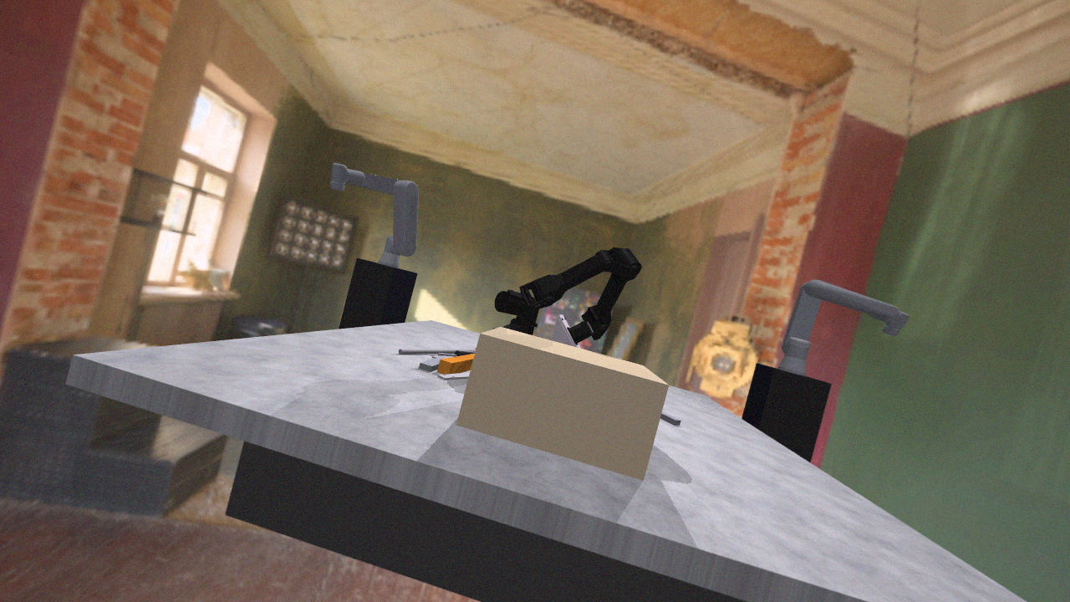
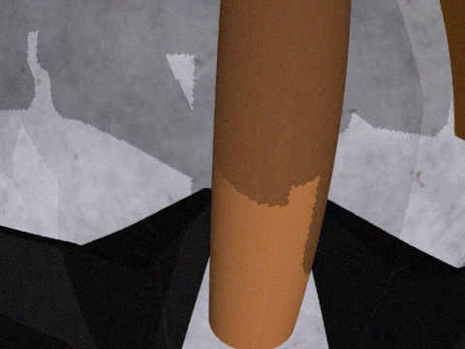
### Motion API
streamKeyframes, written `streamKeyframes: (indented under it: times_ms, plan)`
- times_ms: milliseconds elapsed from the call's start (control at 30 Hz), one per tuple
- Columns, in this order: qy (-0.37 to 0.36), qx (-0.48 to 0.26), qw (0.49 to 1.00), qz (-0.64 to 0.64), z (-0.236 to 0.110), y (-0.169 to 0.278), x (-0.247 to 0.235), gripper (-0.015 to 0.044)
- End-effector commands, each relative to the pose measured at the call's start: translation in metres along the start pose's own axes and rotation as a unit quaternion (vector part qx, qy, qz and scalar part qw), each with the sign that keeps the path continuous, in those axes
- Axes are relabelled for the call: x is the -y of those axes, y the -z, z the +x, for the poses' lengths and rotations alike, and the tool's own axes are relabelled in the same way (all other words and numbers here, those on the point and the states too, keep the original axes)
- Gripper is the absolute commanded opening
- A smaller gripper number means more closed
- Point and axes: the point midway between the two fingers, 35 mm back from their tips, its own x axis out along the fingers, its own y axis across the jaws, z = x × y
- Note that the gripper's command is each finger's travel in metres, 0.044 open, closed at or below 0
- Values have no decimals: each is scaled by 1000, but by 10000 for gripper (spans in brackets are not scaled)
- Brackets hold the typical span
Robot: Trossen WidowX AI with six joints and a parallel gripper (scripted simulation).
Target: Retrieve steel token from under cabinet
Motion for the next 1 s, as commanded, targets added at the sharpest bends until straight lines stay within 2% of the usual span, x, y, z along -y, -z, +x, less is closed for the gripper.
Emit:
streamKeyframes:
  times_ms: [0, 967]
  plan:
    - [1, 0, 1000, 20, 0, -1, 1, 0]
    - [1, 0, 999, 46, 0, 4, -29, 0]
